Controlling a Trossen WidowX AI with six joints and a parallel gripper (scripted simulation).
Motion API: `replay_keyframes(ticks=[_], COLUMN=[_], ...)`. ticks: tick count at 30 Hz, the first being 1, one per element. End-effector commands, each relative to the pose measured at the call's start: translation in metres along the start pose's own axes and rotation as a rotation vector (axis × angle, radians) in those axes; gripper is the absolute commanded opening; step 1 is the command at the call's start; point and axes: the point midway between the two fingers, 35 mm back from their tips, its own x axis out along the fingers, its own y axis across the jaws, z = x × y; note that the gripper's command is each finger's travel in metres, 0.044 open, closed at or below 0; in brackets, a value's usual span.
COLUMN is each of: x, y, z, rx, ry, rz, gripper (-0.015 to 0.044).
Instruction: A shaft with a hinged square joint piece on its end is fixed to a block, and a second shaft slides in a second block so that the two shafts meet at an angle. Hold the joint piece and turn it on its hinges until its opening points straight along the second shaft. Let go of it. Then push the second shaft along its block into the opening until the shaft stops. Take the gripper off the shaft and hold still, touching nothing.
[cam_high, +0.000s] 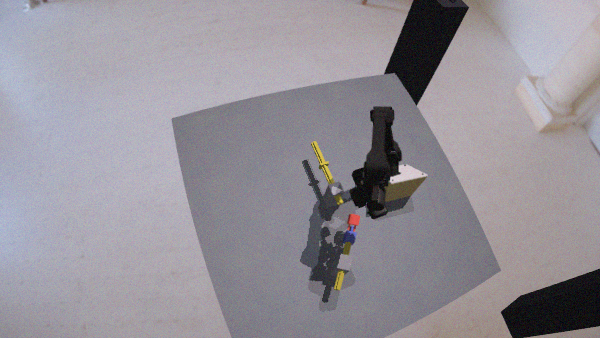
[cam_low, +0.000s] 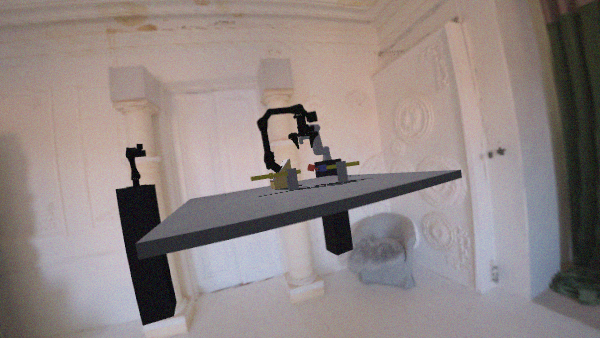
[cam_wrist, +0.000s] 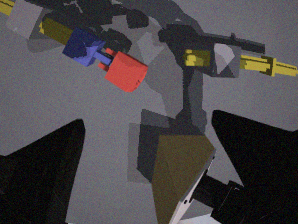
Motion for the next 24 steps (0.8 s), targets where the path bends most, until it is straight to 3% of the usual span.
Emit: replay_keyframes(ticks=[1,10,24], x=[0.016,0.031,0.039], y=[-0.02,-0.035,-0.034], z=[-0.011,-0.021,-0.02], rx=[0.008,0.026,0.427], ry=[0.005,0.006,0.019], rz=[-0.004,-0.007,-0.046], gripper=[0.044,0.044,0.044])
